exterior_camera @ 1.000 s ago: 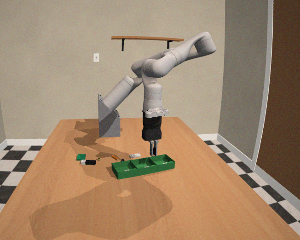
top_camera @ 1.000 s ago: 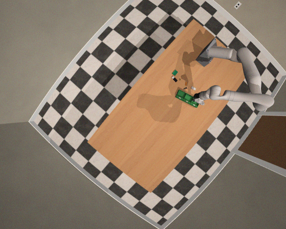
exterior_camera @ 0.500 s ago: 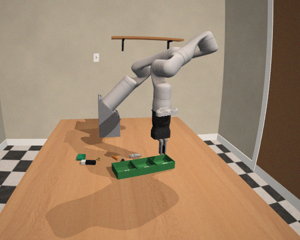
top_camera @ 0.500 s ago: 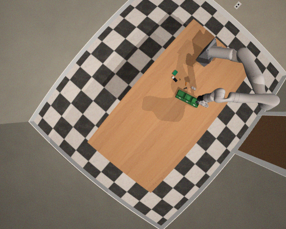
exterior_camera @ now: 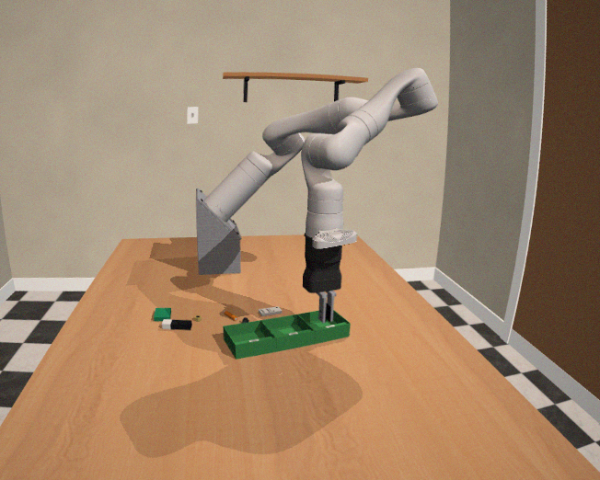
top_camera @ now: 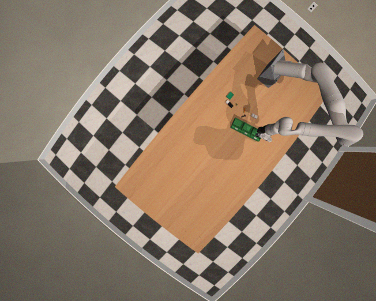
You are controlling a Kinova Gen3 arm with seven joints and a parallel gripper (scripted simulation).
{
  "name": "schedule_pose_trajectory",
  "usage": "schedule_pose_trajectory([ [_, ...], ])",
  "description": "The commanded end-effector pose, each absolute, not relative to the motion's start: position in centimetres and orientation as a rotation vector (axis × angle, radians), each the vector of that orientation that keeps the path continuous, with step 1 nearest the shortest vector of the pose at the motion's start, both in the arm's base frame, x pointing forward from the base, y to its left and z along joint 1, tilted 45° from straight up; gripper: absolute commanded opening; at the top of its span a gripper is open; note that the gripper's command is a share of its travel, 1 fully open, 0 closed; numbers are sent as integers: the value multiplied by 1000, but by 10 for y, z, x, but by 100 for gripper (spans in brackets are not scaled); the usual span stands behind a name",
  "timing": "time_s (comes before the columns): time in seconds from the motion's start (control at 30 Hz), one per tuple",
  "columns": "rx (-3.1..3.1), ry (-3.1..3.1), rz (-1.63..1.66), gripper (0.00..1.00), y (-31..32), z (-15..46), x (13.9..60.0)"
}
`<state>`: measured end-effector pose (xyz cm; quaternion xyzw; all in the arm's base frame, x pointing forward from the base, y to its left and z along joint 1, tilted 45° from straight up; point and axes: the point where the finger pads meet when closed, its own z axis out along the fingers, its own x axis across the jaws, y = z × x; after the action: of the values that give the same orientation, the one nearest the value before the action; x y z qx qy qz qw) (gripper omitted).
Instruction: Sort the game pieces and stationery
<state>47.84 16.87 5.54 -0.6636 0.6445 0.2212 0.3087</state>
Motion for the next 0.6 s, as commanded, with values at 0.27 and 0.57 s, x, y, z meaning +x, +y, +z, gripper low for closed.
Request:
schedule_pose_trajectory([
  [0.27,-1759,1706,594,31,178,43,477],
  [0.57,-1759,1706,594,31,178,43,477],
])
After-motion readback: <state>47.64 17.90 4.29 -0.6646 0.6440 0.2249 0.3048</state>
